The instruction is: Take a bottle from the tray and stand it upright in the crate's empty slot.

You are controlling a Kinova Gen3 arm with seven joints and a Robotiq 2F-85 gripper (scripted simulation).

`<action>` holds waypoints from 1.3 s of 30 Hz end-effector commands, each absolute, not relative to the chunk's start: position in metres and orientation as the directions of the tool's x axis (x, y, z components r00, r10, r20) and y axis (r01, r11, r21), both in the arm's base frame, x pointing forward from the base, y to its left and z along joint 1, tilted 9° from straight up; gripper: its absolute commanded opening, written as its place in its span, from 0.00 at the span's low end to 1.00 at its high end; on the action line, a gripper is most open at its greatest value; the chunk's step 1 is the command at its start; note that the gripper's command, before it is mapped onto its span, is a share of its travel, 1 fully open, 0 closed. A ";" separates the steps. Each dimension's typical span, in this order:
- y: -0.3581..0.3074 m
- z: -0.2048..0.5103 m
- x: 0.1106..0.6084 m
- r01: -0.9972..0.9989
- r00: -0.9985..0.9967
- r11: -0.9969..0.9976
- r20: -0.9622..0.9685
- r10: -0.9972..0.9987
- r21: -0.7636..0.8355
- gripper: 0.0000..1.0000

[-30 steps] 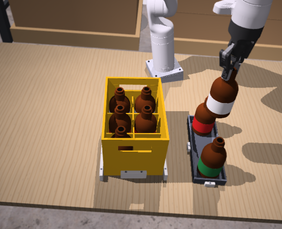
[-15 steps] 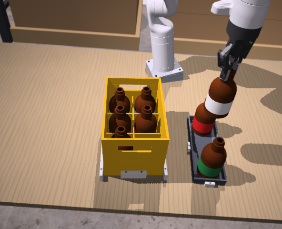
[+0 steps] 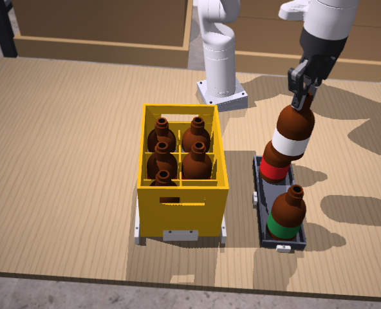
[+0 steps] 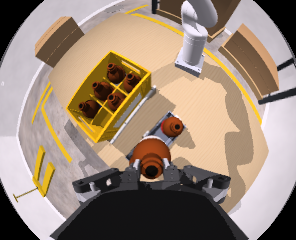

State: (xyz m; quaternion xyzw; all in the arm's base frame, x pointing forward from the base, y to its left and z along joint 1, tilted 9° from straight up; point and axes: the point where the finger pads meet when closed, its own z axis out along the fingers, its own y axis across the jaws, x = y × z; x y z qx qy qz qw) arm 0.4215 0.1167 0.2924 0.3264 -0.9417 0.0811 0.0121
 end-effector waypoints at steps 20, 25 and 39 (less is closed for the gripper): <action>0.083 0.299 0.429 -0.611 -0.791 0.778 0.074 -0.607 -0.147 0.00; 0.074 0.300 0.431 -0.611 -0.791 0.778 0.074 -0.607 -0.147 0.00; 0.046 0.305 0.438 -0.611 -0.791 0.778 0.074 -0.607 -0.147 0.00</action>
